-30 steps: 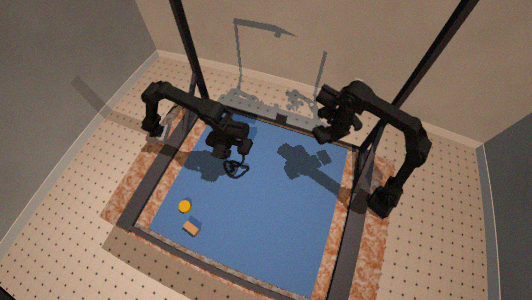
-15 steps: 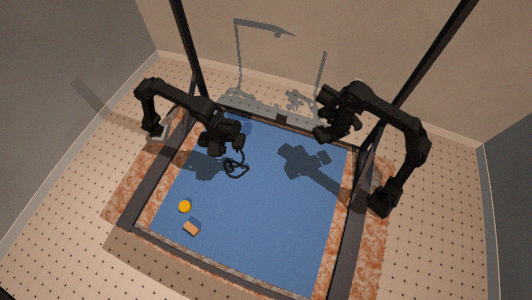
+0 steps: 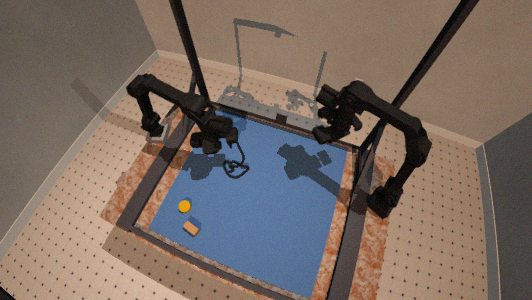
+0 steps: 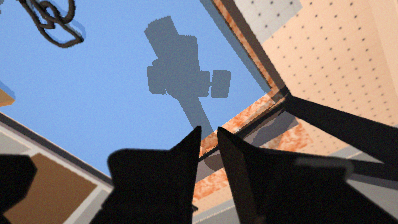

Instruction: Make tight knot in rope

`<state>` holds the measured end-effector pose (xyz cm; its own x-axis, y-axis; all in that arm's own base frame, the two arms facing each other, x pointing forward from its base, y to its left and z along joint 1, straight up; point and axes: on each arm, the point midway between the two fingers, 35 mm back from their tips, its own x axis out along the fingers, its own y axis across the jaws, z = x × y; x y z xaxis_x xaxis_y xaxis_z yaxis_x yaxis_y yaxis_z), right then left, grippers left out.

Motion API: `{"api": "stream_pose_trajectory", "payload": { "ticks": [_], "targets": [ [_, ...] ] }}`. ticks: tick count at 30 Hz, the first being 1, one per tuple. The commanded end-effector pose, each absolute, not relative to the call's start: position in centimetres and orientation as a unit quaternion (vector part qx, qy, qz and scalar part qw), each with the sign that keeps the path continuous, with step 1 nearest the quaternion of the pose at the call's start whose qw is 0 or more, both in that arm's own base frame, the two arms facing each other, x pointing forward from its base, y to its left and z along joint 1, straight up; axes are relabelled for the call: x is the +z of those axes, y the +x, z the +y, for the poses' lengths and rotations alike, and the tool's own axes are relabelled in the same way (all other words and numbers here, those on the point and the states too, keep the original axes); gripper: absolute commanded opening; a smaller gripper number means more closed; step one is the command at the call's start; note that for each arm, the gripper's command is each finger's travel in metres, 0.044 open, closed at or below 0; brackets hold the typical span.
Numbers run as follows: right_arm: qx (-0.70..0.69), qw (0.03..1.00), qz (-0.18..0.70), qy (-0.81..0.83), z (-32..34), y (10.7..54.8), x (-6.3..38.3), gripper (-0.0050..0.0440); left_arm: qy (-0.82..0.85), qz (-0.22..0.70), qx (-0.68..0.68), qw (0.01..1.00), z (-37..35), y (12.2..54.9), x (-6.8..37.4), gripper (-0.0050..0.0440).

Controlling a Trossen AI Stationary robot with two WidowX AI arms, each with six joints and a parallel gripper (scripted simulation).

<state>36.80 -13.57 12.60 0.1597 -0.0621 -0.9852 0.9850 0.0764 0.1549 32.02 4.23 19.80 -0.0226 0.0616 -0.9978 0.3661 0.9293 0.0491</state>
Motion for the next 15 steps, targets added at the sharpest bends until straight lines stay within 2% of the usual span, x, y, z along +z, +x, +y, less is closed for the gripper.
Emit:
{"api": "stream_pose_trajectory", "payload": {
  "ticks": [1, 15],
  "targets": [
    [-0.439, 0.597, 0.464, 0.486, -13.5, 35.8, 14.0, 0.044, 0.153, 0.698, -0.106, 0.692, 4.3, 31.9, 20.6, 0.0085],
    [-0.4, 0.635, 0.498, 0.434, -13.2, 33.3, 14.9, 0.044, 0.153, 0.698, -0.106, 0.692, 4.3, 31.9, 20.6, 0.0085]
  ]
}}
